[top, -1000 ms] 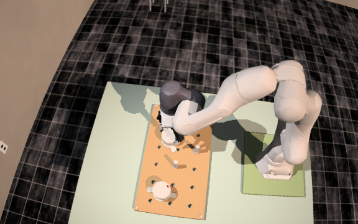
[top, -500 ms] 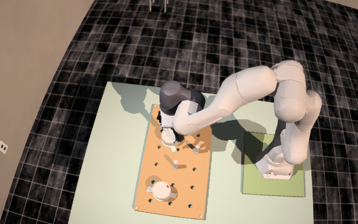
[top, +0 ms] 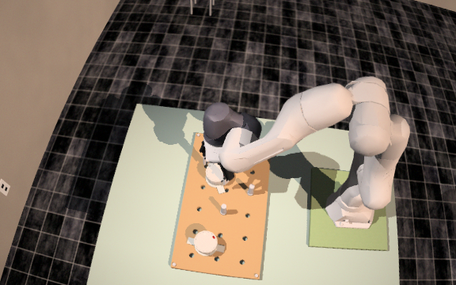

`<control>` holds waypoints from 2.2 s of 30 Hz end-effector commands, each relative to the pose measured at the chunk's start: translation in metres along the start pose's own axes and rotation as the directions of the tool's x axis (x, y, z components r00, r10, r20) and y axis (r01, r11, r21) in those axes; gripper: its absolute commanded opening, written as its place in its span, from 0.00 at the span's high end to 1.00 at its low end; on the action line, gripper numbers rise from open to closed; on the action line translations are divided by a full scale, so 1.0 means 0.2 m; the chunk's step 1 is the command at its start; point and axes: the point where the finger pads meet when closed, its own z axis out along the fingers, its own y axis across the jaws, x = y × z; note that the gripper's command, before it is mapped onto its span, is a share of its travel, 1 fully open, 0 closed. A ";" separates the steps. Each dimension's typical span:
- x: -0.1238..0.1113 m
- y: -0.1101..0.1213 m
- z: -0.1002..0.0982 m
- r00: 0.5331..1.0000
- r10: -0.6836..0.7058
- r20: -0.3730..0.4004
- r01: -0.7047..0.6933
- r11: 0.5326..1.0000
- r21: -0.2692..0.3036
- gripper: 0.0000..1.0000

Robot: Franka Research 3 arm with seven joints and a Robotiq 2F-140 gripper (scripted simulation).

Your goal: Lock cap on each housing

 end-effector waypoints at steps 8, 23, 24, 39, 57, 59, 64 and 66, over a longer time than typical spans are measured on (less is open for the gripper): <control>0.00 0.00 0.01 1.000 -0.001 -0.001 0.001 1.000 0.001 0.22; 0.00 0.00 0.01 1.000 -0.001 -0.001 0.001 1.000 0.001 0.90; 0.00 0.00 0.01 1.000 -0.001 -0.001 0.001 1.000 0.001 0.90; 0.00 0.00 0.01 1.000 -0.001 -0.001 0.001 1.000 0.001 0.90; 0.00 0.00 0.01 1.000 -0.001 -0.001 0.001 1.000 0.001 0.90; 0.00 0.00 0.01 1.000 -0.001 -0.001 0.001 1.000 0.001 0.90; 0.00 0.00 0.01 1.000 -0.001 -0.001 0.001 1.000 0.001 0.90; 0.00 0.00 0.01 1.000 -0.001 -0.001 0.001 1.000 0.001 0.90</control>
